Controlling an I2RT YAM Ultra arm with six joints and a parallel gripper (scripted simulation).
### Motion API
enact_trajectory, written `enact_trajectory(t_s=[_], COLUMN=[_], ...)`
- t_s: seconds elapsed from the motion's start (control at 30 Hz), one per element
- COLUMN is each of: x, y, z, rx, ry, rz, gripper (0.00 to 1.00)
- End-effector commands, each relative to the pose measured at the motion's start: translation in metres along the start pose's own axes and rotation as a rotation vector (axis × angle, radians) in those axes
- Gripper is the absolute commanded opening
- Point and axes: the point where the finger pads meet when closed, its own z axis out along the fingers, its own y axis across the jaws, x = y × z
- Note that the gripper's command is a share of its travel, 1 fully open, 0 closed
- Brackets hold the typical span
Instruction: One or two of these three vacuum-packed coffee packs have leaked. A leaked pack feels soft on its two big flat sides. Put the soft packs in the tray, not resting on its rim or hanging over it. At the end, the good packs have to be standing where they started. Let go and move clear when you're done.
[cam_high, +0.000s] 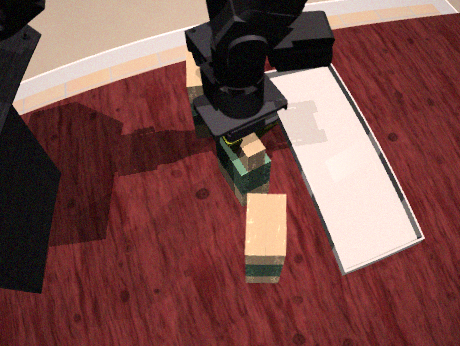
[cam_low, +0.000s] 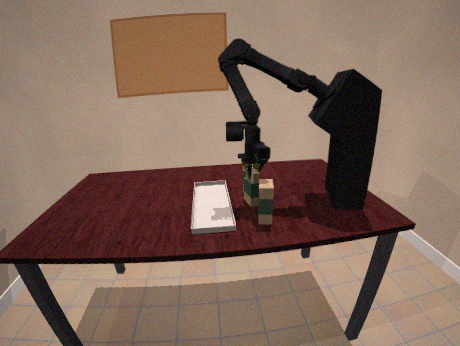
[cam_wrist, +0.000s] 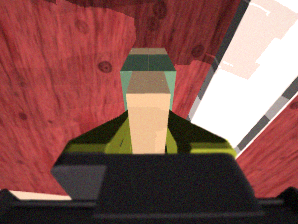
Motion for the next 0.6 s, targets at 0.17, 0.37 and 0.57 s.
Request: enact_trajectory(t_s=[0.17,0.37,0.57], x=[0.001,0.001,-0.006], y=[-0.009,-0.009,0.002], z=[0.000,0.000,-0.012], rx=[0.019,0.019,-0.001], ry=[-0.007,-0.007,-0.021], rz=[-0.002,-0.002,-0.009], gripper=[0.23,0.23,0.23])
